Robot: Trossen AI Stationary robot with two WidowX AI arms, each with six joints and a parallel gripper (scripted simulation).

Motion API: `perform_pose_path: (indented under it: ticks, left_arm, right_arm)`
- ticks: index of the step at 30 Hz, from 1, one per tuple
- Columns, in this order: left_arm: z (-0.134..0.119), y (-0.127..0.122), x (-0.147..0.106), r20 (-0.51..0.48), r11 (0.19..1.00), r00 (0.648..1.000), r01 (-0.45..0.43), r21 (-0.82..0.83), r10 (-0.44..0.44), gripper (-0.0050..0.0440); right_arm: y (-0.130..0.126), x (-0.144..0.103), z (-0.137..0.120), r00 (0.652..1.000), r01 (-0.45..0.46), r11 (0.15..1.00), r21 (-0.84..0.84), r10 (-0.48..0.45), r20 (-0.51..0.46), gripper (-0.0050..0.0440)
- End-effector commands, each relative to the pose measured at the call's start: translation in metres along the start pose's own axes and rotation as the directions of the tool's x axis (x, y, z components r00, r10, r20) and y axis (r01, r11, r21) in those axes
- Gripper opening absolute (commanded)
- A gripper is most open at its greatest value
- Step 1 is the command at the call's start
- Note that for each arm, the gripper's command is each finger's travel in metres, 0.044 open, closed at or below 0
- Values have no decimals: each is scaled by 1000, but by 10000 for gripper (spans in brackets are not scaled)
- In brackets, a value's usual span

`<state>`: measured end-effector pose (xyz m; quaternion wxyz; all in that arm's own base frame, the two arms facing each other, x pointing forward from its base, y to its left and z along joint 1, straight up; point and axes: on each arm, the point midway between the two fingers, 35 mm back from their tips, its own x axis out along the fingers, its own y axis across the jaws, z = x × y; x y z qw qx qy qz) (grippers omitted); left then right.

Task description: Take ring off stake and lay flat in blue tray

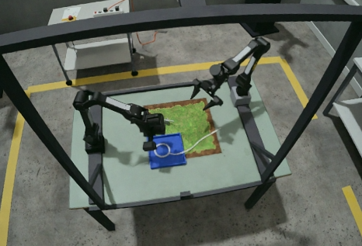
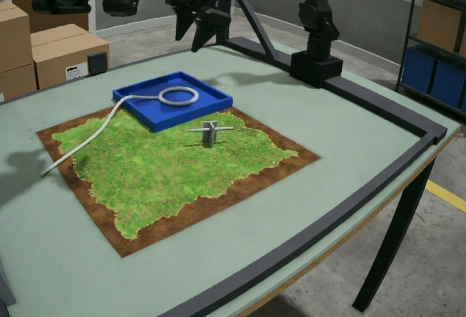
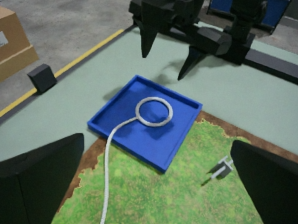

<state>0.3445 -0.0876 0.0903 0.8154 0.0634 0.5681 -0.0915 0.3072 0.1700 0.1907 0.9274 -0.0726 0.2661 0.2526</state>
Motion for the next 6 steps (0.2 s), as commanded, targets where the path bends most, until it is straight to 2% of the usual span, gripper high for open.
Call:
perform_pose_path:
  ticks: [1,6]
  left_arm:
    - [0,1,-3,10,1000,1000,-1,-2,1,440]
    - [0,1,-3,10,1000,1000,-1,-2,1,440]
  right_arm:
    - [0,-3,8,1000,1,1000,0,-1,22,440]
    - [0,-3,8,1000,1,1000,0,-1,22,440]
